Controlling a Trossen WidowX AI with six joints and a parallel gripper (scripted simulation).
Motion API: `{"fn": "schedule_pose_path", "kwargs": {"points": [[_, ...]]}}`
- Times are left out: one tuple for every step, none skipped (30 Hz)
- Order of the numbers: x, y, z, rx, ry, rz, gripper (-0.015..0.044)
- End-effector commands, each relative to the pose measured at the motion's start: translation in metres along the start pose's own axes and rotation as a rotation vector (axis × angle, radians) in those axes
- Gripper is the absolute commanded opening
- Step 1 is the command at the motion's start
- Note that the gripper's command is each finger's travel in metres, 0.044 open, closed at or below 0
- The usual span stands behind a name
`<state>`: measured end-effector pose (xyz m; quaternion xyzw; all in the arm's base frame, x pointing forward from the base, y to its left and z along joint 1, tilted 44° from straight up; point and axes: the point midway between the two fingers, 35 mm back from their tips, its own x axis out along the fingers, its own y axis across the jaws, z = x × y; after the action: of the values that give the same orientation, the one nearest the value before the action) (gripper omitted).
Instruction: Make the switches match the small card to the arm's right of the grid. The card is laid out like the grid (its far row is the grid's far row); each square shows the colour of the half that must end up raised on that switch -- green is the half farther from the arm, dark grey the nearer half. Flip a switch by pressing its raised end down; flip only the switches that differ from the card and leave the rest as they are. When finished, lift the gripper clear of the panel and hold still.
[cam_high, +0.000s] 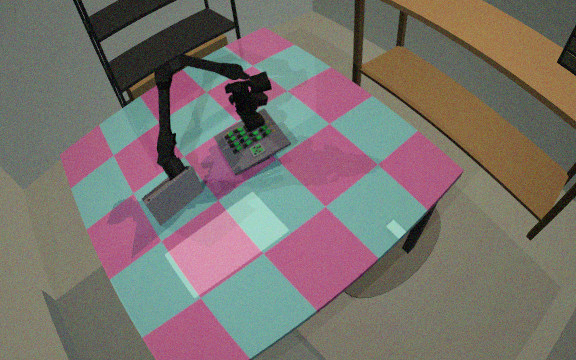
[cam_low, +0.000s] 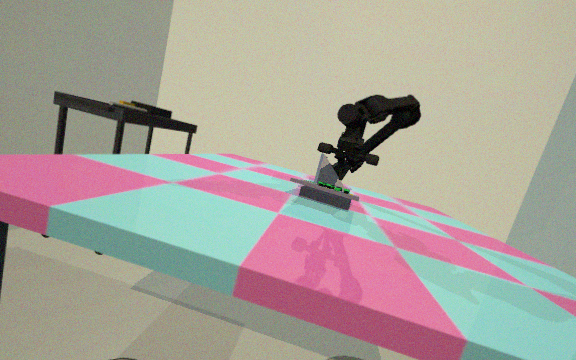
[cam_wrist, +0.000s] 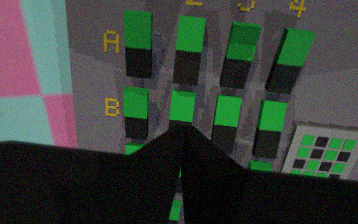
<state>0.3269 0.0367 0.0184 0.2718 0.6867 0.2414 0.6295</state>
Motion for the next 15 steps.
{"fn": "schedule_pose_path", "kwargs": {"points": [[-0.037,0.001,0.001,-0.008,-0.034,-0.006,0.0],[-0.037,0.001,0.001,-0.008,-0.034,-0.006,0.0],[-0.037,0.001,0.001,-0.008,-0.034,-0.006,0.0],[-0.037,0.001,0.001,-0.008,-0.034,-0.006,0.0],[-0.037,0.001,0.001,-0.008,-0.034,-0.006,0.0],[-0.037,-0.001,-0.001,-0.008,-0.034,-0.006,0.0],[-0.037,-0.008,-0.005,-0.008,-0.034,-0.007,0.0],[-0.037,-0.017,-0.012,-0.008,-0.034,-0.008,0.0],[-0.037,-0.024,-0.016,-0.008,-0.034,-0.008,0.0],[-0.037,-0.026,-0.018,-0.008,-0.034,-0.008,0.0],[-0.037,-0.026,-0.018,-0.008,-0.034,-0.008,0.0],[-0.037,-0.026,-0.018,-0.008,-0.034,-0.008,0.0],[-0.037,-0.026,-0.018,-0.008,-0.034,-0.008,0.0],[-0.035,-0.026,-0.018,-0.008,-0.035,-0.008,0.0],[-0.029,-0.026,-0.017,-0.007,-0.04,-0.008,0.0]]}}
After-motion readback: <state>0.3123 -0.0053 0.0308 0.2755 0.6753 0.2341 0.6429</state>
